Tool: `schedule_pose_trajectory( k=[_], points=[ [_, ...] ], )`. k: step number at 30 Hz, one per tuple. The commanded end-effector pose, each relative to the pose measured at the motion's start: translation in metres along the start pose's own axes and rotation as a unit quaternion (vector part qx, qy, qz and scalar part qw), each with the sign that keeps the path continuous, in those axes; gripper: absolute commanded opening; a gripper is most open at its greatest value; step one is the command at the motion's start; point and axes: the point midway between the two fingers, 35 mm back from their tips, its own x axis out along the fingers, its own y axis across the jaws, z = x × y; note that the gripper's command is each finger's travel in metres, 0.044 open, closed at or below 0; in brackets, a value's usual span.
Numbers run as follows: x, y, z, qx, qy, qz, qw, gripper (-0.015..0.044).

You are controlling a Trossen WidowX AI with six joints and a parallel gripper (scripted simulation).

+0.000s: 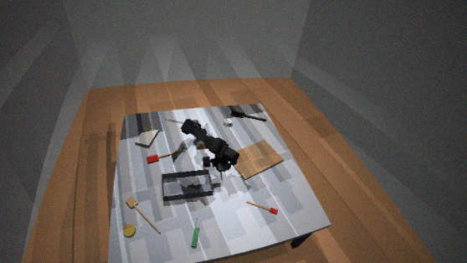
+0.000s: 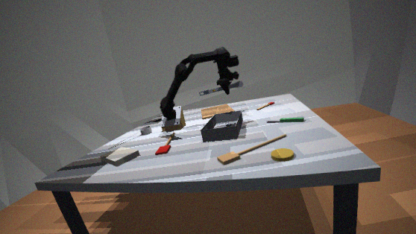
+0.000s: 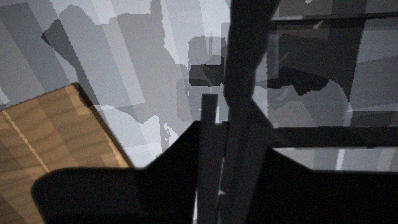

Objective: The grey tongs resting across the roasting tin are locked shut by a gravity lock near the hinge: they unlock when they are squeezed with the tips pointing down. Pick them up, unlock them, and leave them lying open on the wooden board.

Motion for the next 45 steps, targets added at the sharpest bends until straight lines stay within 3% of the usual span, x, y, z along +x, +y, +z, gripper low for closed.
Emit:
schedule_pose_trajectory(
  k=[1, 12, 24, 45],
  points=[
    [-0.002, 0.036, -0.008, 0.035, 0.001, 0.004, 0.999, -0.0150],
    [0.003, 0.113, -0.038, 0.123, 0.006, -0.004, 0.992, -0.0150],
    [0.001, 0.130, -0.049, 0.139, 0.006, -0.002, 0.990, -0.0150],
    [-0.011, 0.258, -0.190, 0.270, 0.013, 0.008, 0.963, -0.0150]
  ],
)
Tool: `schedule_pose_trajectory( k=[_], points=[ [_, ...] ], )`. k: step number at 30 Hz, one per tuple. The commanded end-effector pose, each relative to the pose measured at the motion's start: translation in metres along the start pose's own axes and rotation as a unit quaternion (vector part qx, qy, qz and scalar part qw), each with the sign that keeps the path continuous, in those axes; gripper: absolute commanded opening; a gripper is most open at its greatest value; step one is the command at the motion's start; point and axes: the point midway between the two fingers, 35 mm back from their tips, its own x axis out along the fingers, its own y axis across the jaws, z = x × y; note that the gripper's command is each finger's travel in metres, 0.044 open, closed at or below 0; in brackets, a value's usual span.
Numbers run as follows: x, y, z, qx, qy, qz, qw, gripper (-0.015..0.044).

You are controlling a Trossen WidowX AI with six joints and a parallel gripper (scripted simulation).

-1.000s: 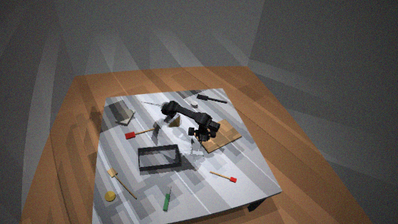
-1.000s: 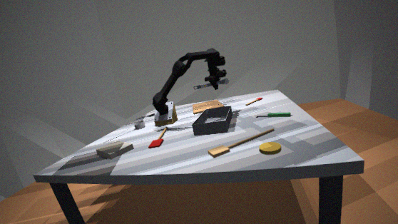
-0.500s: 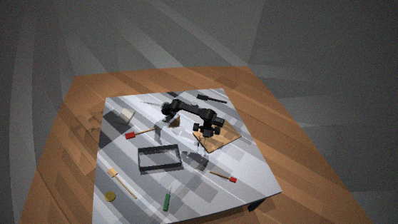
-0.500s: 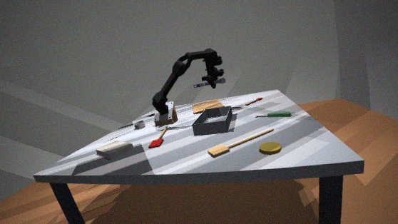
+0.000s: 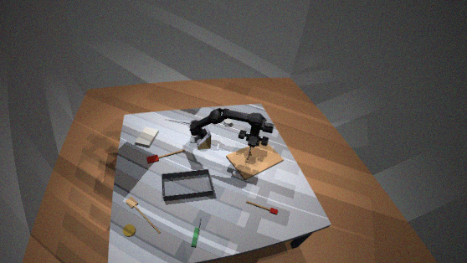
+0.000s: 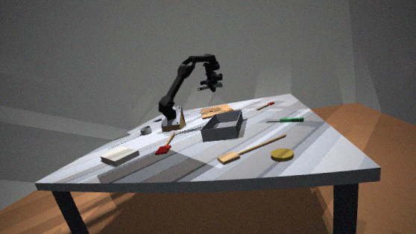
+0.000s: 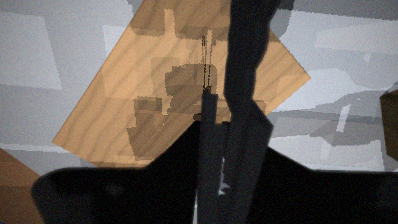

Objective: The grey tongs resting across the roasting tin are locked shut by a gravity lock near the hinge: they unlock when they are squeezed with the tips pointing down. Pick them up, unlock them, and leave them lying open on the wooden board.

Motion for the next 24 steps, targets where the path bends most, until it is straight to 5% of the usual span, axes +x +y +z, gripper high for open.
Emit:
schedule_pose_trajectory(
  k=[1, 8, 24],
  points=[
    [0.001, 0.004, -0.042, 0.032, 0.003, 0.001, 0.999, -0.0150],
    [0.009, 0.002, -0.098, 0.077, 0.000, -0.004, 0.997, -0.0150],
    [0.017, 0.002, -0.097, 0.078, 0.057, -0.019, 0.995, -0.0150]
  ],
)
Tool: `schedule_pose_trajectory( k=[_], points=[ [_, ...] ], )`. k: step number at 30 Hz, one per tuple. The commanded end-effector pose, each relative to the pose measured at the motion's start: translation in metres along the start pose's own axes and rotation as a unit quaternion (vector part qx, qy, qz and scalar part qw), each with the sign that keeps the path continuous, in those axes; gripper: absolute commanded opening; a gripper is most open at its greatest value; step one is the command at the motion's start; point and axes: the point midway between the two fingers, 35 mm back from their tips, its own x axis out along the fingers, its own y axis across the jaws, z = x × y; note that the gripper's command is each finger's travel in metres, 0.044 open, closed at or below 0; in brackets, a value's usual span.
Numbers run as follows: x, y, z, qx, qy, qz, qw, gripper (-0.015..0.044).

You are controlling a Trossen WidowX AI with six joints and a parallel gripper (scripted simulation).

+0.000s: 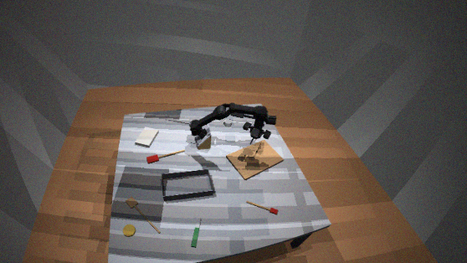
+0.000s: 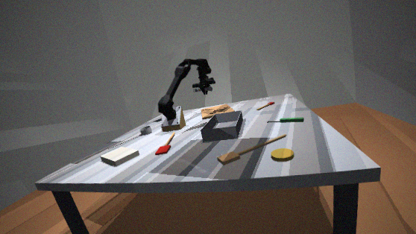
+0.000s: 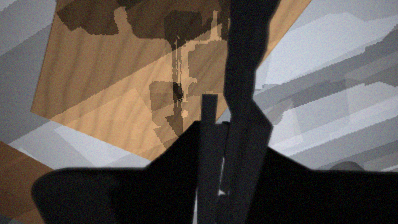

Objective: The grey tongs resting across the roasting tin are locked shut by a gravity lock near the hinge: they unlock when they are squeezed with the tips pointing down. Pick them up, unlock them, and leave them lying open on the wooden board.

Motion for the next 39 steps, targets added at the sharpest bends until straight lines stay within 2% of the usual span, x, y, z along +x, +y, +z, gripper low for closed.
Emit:
schedule_pose_trajectory(
  k=[1, 15, 30, 39],
  points=[
    [0.006, 0.000, 0.004, 0.000, 0.053, -0.017, 0.998, -0.0150],
    [0.024, 0.001, 0.013, -0.004, 0.292, -0.048, 0.955, -0.0150],
    [0.022, 0.001, 0.034, 0.001, 0.530, -0.003, 0.848, -0.0150],
    [0.021, 0.001, 0.038, 0.002, 0.551, 0.006, 0.834, -0.0150]
  ],
)
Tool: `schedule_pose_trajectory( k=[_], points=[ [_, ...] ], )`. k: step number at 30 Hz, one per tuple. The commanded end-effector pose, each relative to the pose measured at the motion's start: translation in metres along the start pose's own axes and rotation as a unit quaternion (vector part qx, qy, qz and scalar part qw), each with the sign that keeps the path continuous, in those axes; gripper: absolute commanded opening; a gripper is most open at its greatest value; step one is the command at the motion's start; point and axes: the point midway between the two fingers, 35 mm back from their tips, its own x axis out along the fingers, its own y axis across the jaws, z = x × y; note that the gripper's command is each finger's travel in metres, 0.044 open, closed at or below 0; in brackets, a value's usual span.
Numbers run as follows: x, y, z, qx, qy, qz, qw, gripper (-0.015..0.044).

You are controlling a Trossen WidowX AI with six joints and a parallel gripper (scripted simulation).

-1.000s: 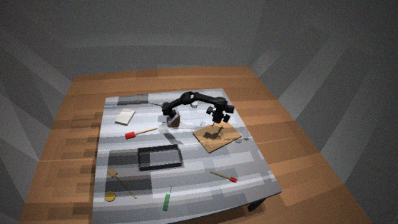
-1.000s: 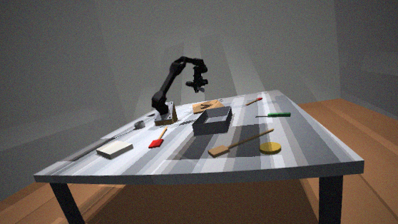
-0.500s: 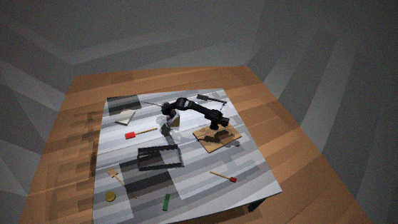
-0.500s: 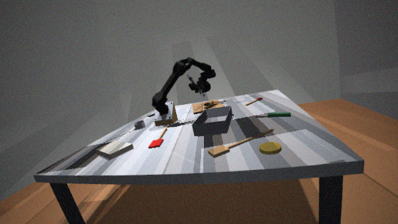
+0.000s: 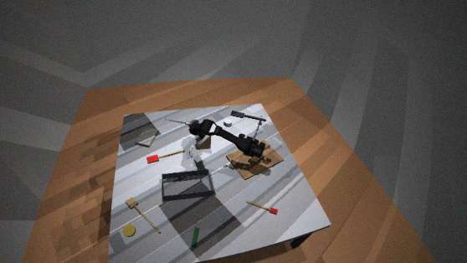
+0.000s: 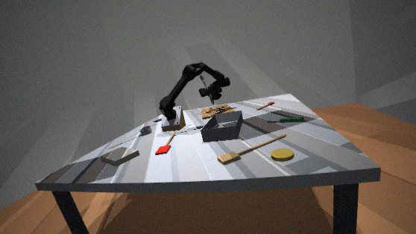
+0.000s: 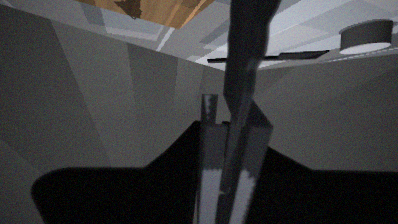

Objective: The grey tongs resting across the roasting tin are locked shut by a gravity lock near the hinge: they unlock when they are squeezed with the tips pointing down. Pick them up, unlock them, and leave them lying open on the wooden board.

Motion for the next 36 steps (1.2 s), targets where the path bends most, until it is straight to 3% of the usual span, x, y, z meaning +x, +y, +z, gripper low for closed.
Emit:
schedule_pose_trajectory(
  k=[1, 32, 36],
  points=[
    [-0.0027, -0.0002, -0.0041, -0.007, 0.013, 0.005, 1.000, -0.0150],
    [-0.0027, -0.0002, -0.0041, -0.007, 0.013, 0.005, 1.000, -0.0150],
    [0.0010, 0.0001, -0.0045, -0.003, -0.014, -0.004, 1.000, -0.0150]
  ],
)
